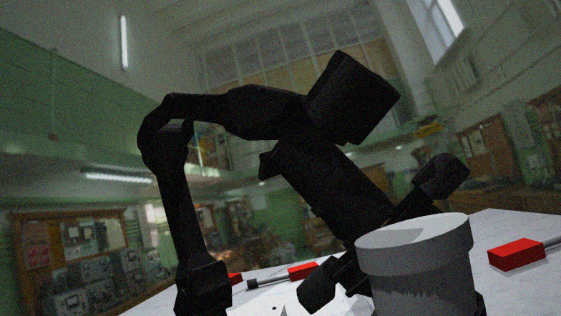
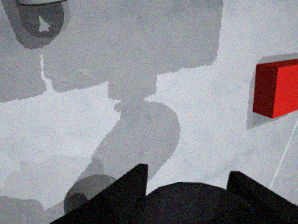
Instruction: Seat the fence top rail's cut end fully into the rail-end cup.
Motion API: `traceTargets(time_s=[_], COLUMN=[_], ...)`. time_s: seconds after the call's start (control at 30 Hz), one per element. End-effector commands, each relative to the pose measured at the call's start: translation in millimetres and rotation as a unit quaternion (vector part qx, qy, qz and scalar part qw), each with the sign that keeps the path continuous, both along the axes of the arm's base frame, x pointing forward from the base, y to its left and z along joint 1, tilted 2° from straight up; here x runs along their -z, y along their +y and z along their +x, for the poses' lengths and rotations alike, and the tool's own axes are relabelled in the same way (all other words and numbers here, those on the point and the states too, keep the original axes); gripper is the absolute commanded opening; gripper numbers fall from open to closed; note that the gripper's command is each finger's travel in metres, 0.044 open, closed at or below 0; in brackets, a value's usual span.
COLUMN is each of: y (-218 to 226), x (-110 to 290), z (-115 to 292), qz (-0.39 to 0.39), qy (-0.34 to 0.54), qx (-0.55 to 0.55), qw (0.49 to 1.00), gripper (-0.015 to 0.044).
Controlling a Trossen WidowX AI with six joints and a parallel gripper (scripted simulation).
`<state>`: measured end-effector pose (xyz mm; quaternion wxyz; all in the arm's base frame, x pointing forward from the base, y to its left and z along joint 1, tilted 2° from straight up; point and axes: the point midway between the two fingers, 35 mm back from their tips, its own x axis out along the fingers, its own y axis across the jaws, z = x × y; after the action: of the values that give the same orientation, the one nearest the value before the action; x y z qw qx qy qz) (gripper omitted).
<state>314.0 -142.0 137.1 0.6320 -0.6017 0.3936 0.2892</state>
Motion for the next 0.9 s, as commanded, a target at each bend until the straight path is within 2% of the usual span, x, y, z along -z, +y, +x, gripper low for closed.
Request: traceTargets(time_s=[0.0,0.87], y=[0,0], x=[0,1], z=[-4,-19], qz=[-0.002,-0.005], qy=[0.001,0.005], qx=[-0.020,-0.102], qw=[1.000,0.995], gripper=[0.0000,0.0000])
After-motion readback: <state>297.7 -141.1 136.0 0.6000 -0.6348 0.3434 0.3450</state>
